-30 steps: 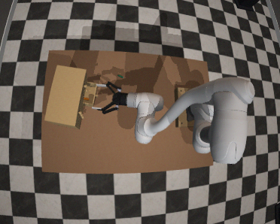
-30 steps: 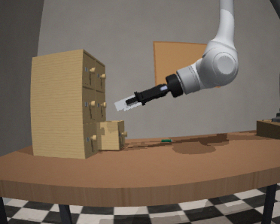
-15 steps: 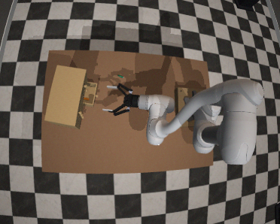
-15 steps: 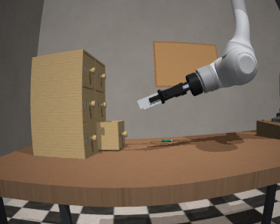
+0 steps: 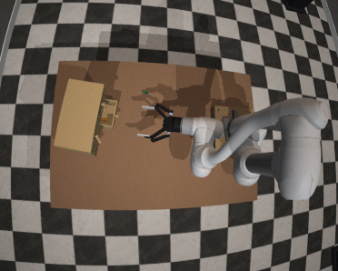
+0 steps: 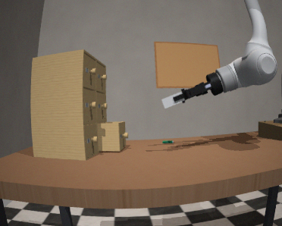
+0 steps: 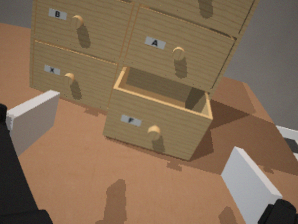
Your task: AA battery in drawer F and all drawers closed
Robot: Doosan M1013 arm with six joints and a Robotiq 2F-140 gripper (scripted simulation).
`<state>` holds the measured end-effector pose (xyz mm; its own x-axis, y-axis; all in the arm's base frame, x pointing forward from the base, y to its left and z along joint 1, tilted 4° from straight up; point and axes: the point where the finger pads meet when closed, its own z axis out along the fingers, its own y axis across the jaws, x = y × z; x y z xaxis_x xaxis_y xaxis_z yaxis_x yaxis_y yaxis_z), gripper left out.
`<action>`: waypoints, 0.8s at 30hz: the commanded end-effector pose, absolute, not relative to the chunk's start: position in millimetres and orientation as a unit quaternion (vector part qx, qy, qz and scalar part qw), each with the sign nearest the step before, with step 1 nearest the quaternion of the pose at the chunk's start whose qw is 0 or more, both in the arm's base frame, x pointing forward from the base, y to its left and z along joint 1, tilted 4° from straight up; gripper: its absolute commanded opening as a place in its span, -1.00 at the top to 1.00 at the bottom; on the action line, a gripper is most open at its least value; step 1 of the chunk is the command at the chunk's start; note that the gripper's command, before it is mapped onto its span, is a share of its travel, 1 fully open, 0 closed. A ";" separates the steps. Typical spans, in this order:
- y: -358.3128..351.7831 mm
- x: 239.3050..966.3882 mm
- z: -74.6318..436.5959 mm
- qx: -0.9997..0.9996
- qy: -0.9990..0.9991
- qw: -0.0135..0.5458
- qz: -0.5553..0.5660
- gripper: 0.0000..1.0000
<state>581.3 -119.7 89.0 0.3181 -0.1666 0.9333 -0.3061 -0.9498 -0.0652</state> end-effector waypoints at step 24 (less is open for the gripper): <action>-114.9 566.3 90.3 0.811 -0.146 0.061 0.563 -1.00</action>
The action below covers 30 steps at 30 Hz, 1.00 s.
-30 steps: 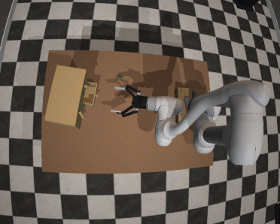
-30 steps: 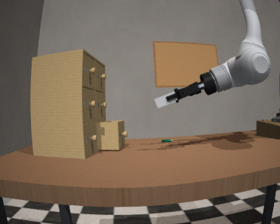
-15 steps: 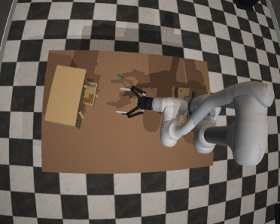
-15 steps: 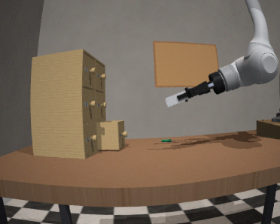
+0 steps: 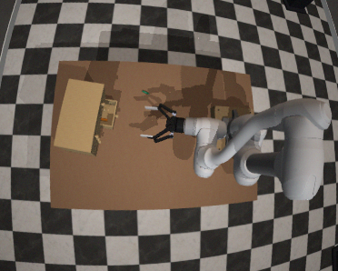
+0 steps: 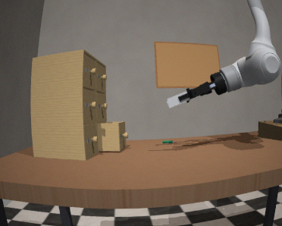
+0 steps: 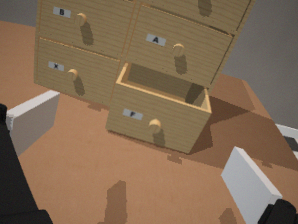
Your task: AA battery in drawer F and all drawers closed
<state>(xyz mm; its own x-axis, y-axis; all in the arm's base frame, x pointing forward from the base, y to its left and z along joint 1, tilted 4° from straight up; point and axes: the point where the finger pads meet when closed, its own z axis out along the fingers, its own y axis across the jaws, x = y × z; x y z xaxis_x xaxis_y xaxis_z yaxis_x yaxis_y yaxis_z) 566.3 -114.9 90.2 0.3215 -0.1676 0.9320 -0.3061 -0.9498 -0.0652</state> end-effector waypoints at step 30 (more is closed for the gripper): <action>-115.2 566.4 95.6 0.855 -0.151 0.049 0.494 -1.00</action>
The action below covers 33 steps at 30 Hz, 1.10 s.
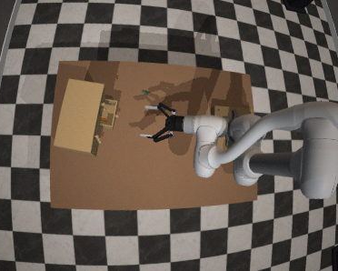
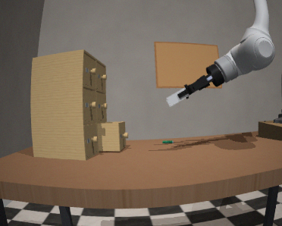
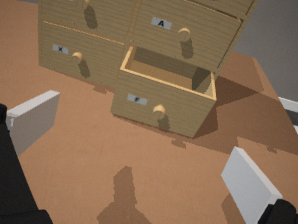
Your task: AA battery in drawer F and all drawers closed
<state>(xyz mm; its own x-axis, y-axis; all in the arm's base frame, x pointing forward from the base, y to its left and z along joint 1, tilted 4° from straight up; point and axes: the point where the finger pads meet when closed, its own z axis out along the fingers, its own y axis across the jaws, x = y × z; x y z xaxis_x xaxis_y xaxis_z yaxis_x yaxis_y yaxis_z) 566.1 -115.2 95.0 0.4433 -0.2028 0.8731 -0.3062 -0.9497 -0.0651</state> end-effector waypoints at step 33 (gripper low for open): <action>-112.3 566.2 104.9 0.921 -0.155 0.020 0.357 -1.00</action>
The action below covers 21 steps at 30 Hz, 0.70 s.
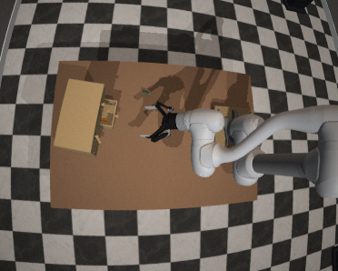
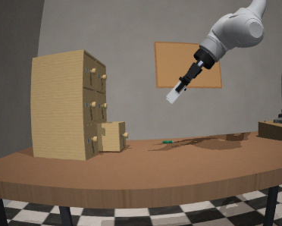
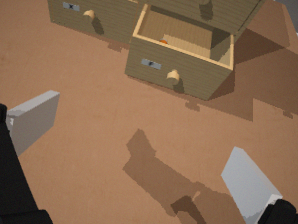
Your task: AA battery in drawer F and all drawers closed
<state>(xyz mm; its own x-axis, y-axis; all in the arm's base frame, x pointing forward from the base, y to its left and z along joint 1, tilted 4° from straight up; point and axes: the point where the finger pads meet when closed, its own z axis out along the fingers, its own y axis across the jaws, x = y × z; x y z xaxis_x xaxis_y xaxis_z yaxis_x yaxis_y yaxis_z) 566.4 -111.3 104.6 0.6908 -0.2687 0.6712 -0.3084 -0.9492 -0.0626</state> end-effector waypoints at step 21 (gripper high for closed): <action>-110.5 570.3 109.1 0.925 -0.153 0.014 0.348 -1.00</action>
<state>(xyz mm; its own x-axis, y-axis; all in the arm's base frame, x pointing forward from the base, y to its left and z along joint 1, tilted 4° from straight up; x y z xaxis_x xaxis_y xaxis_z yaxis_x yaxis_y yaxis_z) 570.4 -110.3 108.8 0.7021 -0.2712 0.6584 -0.3105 -0.9487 -0.0597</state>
